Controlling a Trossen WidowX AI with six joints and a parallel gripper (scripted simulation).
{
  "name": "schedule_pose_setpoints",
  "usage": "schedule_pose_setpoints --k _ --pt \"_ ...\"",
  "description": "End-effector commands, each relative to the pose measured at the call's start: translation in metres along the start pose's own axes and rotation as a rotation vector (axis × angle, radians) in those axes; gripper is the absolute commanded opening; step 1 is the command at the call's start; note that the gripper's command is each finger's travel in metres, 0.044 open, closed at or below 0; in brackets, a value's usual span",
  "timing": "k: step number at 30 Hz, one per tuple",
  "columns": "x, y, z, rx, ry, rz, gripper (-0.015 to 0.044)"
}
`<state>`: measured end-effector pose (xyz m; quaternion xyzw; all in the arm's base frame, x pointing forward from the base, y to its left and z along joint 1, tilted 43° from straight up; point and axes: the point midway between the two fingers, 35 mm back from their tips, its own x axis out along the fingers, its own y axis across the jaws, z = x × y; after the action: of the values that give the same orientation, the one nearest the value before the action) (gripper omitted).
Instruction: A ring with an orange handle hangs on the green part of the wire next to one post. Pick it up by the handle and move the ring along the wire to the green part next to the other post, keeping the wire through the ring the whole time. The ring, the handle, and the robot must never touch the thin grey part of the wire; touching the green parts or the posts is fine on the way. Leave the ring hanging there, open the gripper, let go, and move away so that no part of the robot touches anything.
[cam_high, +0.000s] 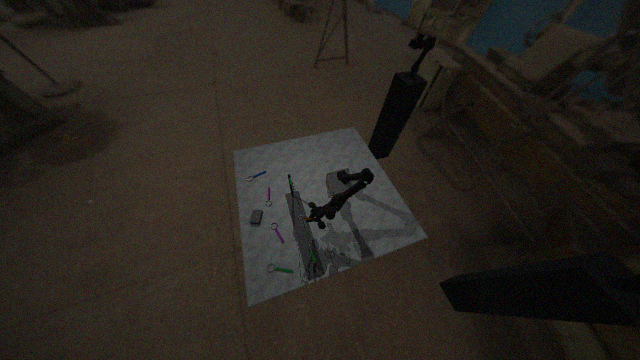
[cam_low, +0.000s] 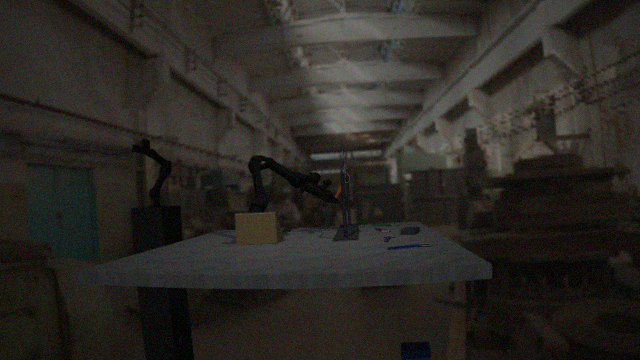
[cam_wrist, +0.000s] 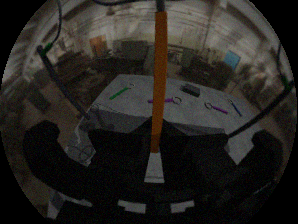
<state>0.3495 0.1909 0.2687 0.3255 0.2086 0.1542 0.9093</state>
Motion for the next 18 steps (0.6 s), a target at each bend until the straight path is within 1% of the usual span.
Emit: schedule_pose_setpoints --k 1,18 --pt "-0.001 -0.011 0.000 -0.044 0.006 -0.025 -0.0150" --pt "-0.012 -0.060 0.008 -0.317 0.040 -0.179 -0.0150"
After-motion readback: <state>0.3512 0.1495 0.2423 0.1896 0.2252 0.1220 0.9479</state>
